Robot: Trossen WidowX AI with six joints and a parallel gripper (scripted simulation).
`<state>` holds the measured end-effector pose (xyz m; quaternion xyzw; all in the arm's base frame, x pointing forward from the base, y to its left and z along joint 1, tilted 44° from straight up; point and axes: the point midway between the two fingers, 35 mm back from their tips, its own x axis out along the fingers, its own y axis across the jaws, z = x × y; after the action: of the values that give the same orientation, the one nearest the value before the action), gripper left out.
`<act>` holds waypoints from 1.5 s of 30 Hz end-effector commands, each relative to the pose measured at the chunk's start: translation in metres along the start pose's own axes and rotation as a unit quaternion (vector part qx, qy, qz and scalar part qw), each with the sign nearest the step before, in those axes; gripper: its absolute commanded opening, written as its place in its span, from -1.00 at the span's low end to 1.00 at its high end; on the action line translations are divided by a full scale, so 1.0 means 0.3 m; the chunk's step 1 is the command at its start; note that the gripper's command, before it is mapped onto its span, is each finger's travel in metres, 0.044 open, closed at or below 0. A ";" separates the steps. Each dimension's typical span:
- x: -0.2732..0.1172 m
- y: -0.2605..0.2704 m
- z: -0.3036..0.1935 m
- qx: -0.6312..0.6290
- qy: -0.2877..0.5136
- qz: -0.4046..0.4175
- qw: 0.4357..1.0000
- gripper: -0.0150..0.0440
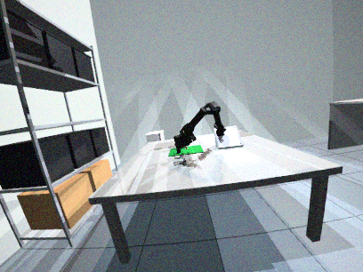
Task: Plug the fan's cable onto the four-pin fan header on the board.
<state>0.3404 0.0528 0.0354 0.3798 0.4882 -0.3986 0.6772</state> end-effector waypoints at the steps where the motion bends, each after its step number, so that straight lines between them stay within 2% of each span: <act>1: 0.011 0.000 -0.001 -0.016 0.053 -0.005 0.998 0.20; 13: 0.016 0.001 0.009 -0.040 0.197 0.012 0.980 0.20; 25: -0.017 0.020 0.045 -0.047 0.324 0.075 0.942 0.20; 36: -0.067 0.046 0.107 -0.041 0.408 0.161 0.898 0.20; 39: -0.054 0.037 0.092 -0.040 0.392 0.140 0.908 0.20; 43: -0.057 0.038 0.102 -0.046 0.393 0.146 0.907 0.56; 45: -0.067 0.044 0.141 -0.089 0.387 0.167 0.902 0.74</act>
<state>0.3573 0.0336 0.0607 0.5369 0.6746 -0.0872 0.4990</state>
